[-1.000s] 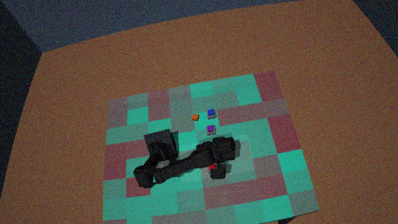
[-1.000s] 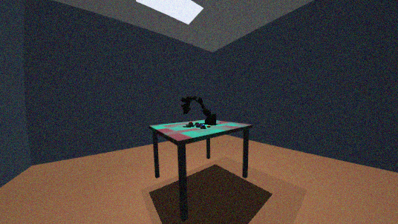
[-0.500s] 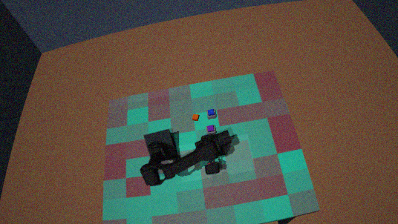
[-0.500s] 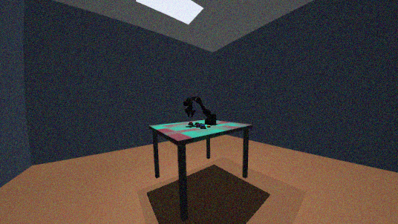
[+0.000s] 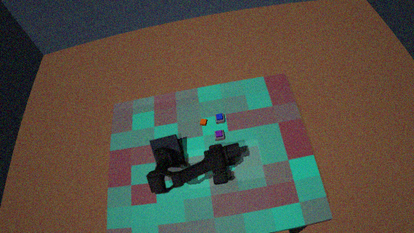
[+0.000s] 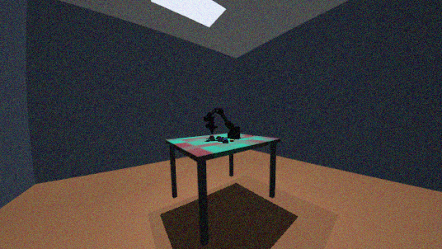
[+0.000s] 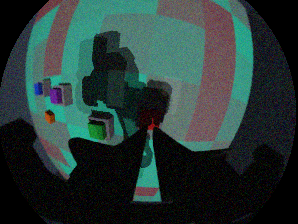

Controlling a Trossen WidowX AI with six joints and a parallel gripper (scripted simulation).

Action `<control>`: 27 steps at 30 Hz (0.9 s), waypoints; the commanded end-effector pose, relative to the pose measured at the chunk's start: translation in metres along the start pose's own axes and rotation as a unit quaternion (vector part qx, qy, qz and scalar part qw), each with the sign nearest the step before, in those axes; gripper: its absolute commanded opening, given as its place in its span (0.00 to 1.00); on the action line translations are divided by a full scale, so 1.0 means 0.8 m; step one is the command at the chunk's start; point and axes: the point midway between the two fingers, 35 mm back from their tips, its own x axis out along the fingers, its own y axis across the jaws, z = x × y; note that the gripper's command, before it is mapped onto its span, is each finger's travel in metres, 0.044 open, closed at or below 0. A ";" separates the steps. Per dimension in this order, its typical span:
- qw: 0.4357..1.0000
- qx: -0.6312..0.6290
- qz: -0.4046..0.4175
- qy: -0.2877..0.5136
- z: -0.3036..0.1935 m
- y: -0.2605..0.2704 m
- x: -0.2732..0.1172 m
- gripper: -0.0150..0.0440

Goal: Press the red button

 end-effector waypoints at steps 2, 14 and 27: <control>1.000 -0.001 -0.002 -0.002 0.000 -0.001 0.000 0.29; 1.000 -0.001 -0.002 -0.002 0.001 -0.001 0.022 0.29; 1.000 -0.001 -0.003 -0.002 0.000 -0.002 0.041 0.29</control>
